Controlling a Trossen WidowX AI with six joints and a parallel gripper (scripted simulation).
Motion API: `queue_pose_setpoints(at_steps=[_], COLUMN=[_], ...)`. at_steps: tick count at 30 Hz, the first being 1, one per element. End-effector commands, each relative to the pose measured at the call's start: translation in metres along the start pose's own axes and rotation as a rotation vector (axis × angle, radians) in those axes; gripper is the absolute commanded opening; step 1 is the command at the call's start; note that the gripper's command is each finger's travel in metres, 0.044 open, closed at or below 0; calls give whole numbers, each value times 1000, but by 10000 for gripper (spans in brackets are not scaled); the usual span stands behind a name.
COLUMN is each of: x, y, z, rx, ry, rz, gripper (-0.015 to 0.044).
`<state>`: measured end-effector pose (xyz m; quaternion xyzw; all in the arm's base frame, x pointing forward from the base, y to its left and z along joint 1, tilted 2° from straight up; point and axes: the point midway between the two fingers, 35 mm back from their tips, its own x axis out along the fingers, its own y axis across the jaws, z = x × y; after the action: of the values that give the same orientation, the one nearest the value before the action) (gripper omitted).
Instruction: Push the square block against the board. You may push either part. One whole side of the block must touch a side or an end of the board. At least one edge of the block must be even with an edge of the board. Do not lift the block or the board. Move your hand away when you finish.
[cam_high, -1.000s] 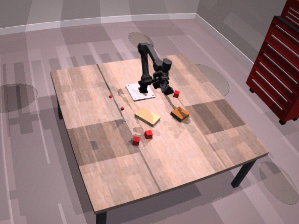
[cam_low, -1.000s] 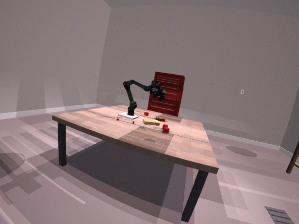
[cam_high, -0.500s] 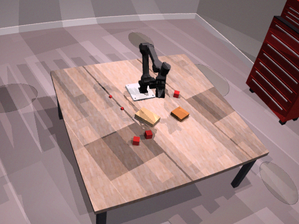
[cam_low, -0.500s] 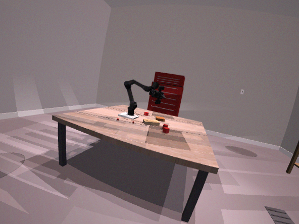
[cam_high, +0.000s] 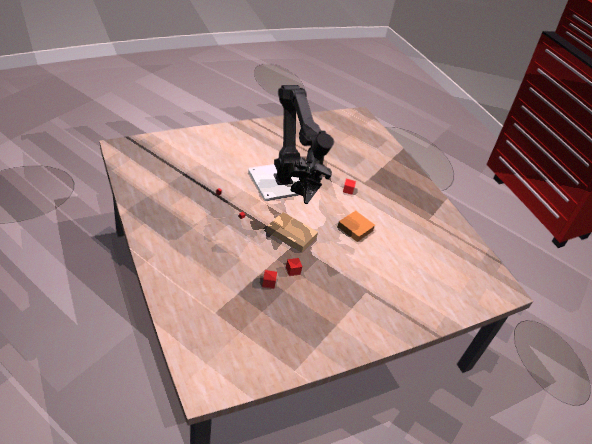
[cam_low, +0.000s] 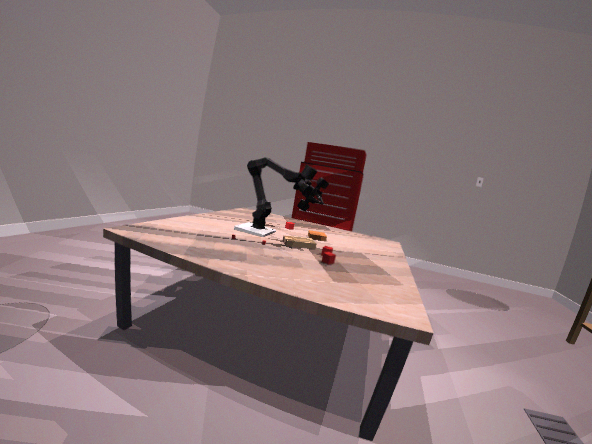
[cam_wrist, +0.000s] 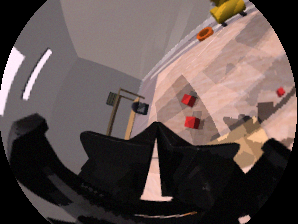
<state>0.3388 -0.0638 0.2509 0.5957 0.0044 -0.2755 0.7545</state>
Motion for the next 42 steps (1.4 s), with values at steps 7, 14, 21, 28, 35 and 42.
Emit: queue_pose_setpoints(at_steps=[7,14,21,28,35,42], x=[8,11,11,9,5,-2], y=[-31,-52,-74,-96,-117,-138], z=[5,9,13,18,21,25], rx=[-334,-555,-771,-980,-1179,-1367], ry=[43,97,174,275,399,546], rz=[-131,-215,-292,-358,-409,-438], gripper=[0,0,0,0,0,0])
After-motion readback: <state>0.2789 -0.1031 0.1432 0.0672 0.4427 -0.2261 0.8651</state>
